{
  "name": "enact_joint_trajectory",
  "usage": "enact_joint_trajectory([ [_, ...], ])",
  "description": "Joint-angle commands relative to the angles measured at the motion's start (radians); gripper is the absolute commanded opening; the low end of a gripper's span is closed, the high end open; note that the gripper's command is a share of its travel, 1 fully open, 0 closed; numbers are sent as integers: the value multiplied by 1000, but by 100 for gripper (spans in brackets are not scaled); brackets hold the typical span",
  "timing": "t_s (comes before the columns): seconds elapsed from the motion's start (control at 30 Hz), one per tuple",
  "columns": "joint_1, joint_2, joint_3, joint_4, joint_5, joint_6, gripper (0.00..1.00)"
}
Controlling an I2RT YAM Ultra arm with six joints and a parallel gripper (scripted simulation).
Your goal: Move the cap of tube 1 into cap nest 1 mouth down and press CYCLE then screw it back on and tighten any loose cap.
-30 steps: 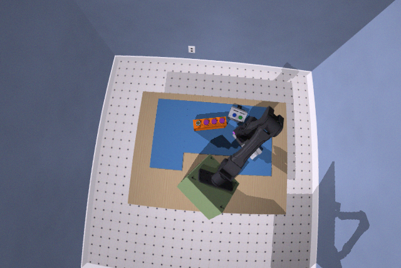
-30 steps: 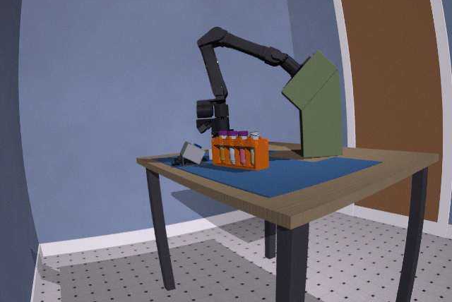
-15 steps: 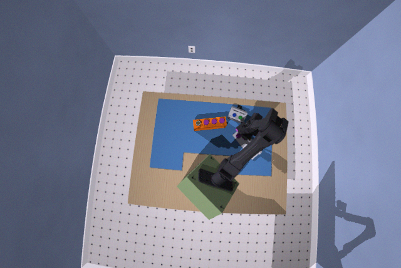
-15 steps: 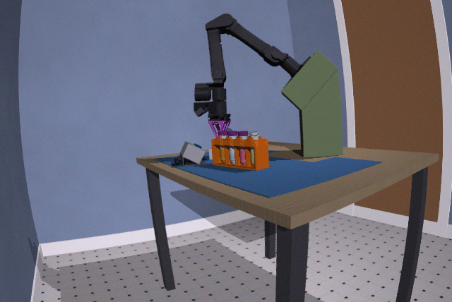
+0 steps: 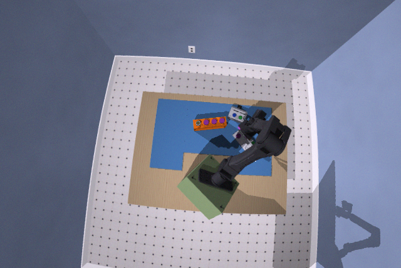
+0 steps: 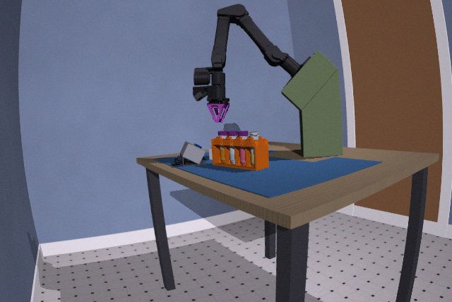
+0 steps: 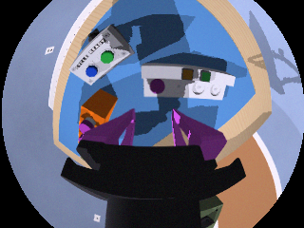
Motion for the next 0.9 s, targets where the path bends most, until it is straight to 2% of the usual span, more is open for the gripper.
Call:
enact_joint_trajectory([
  [0.0,5,-30,-1,-72,12,9,47],
  [0.3,5,-30,-1,-72,12,9,47],
  [0.33,27,-4,22,-71,27,-58,0],
  [0.47,103,103,123,-77,79,-332,0],
  [0.5,103,103,123,-77,79,-335,0],
  [0.57,136,156,178,-84,101,-436,0],
  [0.63,136,156,178,-84,101,-436,0],
  [0.87,230,340,394,-135,163,-364,0],
])
